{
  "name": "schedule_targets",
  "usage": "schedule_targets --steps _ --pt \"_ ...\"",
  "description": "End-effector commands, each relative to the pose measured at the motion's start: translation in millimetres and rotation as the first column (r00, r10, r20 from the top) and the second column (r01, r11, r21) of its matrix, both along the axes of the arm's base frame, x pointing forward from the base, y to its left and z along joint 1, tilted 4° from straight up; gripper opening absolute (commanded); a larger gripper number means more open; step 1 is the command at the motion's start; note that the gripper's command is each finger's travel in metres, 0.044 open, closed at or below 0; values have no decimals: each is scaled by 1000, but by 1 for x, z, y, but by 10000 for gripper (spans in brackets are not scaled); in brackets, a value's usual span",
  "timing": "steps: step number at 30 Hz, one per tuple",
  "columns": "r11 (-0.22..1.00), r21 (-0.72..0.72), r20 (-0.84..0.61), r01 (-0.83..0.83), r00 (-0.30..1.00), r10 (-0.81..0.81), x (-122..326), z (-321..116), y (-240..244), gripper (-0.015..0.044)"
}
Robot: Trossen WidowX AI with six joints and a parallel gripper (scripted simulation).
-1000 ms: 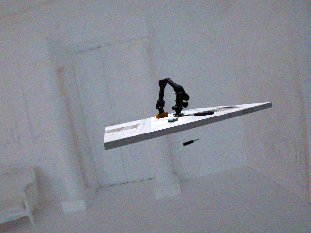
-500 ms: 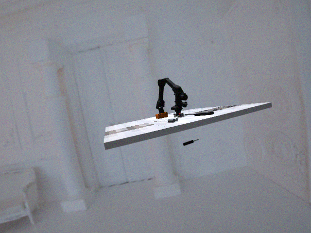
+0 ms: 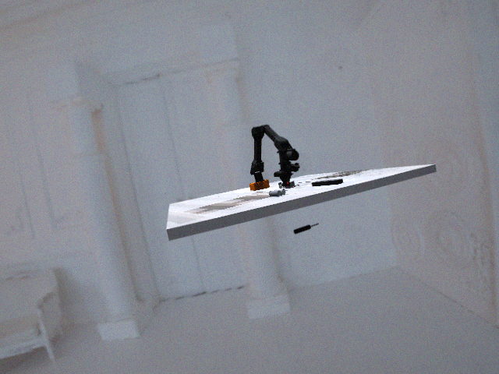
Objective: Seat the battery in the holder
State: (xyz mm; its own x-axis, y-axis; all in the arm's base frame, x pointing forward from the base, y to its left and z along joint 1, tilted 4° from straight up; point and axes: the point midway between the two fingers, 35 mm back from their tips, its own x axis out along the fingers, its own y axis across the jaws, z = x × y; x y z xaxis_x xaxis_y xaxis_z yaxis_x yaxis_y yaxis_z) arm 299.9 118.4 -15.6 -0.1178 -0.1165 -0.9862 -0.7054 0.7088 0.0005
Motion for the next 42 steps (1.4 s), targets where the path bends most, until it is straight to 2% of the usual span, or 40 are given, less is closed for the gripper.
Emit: schedule_targets --steps 1,41,42 --pt "1000 27 21 -7 1000 6 2 0 3 83" --pt "999 36 46 -14 999 13 -9 0 -8 83" --pt "999 36 46 -14 999 13 -9 0 -8 110"
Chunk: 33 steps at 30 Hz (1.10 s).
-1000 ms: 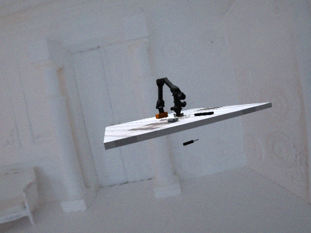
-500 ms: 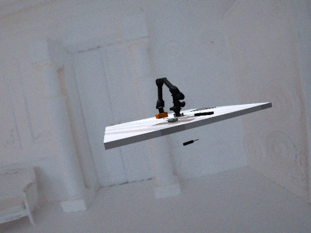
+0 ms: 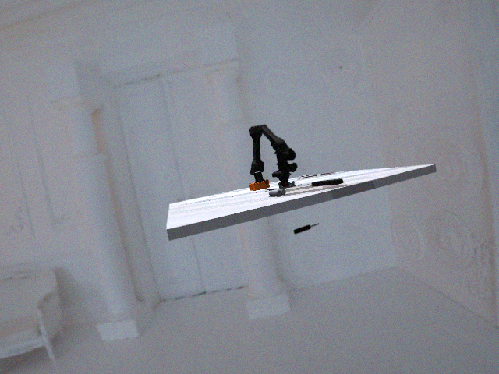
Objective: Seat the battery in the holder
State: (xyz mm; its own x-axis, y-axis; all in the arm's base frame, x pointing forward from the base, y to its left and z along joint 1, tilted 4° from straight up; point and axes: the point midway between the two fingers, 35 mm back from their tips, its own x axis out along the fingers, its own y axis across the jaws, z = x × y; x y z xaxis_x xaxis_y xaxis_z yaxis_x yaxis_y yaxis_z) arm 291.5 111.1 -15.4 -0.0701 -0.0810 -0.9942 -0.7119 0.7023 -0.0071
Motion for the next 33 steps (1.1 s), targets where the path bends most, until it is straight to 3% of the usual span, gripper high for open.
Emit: schedule_targets --steps 1,3,16,26,33 --pt "1000 -1 -1 -4 1000 4 0 0 0 136" --pt "1000 -1 -1 -4 1000 4 0 0 0 185" --pt "1000 0 -1 0 1000 0 -1 15 1 185" --pt "1000 0 -1 0 1000 0 -2 88 6 440" --pt "1000 0 -1 0 1000 0 -2 90 5 440"
